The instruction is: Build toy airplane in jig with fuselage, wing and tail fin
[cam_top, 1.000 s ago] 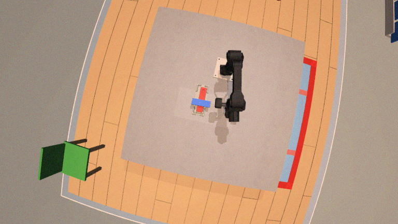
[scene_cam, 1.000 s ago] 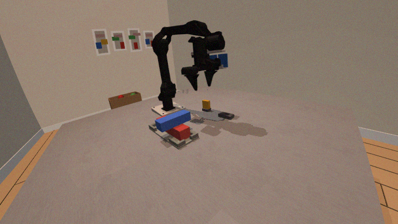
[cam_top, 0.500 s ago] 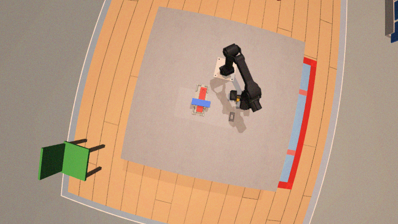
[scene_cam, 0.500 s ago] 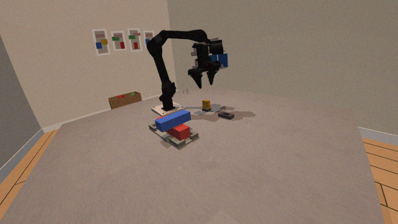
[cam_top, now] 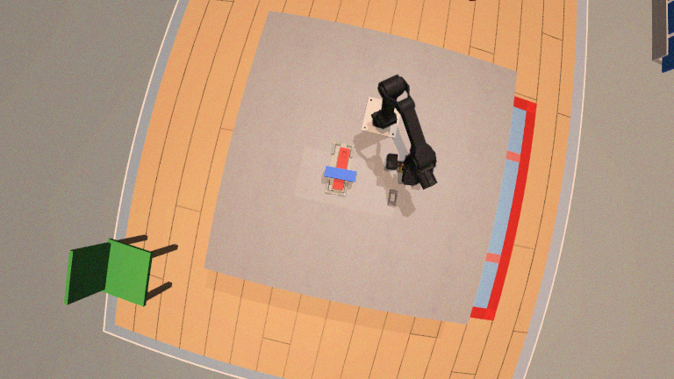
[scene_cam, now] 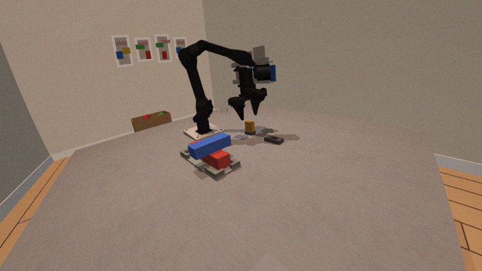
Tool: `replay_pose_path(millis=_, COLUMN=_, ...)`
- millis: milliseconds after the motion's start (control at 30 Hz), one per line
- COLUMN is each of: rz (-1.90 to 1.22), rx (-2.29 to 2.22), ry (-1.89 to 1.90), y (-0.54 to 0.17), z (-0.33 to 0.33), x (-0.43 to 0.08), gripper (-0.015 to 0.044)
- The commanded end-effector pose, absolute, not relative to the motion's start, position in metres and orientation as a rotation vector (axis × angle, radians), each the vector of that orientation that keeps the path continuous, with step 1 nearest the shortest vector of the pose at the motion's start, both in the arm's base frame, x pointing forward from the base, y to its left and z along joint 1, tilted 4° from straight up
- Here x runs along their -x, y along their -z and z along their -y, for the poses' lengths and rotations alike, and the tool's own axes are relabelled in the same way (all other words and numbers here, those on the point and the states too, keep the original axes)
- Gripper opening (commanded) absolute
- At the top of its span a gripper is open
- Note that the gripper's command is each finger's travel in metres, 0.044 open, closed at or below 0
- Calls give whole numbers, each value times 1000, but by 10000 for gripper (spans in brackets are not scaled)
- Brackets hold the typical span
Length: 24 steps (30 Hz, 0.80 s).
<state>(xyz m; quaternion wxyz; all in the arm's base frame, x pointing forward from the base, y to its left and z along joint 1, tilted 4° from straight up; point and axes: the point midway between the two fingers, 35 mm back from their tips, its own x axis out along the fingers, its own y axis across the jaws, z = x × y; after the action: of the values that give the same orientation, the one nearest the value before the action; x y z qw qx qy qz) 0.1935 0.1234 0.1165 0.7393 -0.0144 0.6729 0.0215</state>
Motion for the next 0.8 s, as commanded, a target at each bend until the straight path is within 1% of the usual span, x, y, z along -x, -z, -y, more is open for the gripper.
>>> replay_pose_path(millis=0, rz=-1477, rx=35, ry=-41, y=-111, z=-123, x=-194, gripper=440)
replay_pose_path(millis=767, rz=-1477, rx=35, ry=-41, y=-73, z=-123, x=-198, gripper=440)
